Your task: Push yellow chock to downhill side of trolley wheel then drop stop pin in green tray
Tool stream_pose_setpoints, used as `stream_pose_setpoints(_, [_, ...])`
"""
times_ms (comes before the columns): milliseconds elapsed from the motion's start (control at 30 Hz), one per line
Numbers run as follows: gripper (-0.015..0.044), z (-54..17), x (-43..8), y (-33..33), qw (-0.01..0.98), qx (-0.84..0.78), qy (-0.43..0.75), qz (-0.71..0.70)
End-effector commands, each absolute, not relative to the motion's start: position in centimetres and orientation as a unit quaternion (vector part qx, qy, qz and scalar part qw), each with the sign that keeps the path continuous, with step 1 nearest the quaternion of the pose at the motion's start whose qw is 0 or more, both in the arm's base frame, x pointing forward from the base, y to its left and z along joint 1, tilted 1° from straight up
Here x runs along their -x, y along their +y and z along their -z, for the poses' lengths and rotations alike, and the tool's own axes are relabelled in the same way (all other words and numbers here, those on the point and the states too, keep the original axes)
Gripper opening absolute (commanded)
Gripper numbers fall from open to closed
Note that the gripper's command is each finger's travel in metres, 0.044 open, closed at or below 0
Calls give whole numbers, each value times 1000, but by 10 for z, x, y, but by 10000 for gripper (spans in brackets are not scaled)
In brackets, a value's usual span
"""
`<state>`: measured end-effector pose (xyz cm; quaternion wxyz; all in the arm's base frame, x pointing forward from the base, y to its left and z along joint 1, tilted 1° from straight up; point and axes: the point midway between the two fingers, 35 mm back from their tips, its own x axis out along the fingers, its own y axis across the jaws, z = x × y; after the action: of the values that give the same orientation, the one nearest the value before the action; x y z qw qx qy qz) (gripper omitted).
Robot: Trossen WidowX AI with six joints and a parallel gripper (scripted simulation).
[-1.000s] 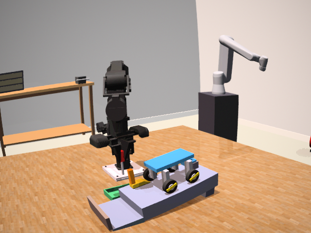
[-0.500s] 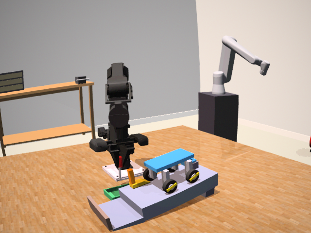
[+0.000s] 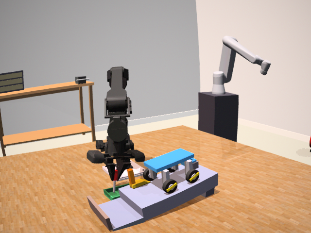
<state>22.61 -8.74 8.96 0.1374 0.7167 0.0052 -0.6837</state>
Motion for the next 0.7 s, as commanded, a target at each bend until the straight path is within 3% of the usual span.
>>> stream_pose_setpoints(0, [0, -78, -225, -93, 141, -713, 6, 687])
stream_pose_setpoints(100, [0, -76, -225, -94, 141, -713, 6, 687])
stream_pose_setpoints(333, [184, -76, -225, -91, 140, -713, 6, 687])
stream_pose_setpoints(667, [190, -74, -224, -83, 140, -713, 7, 687])
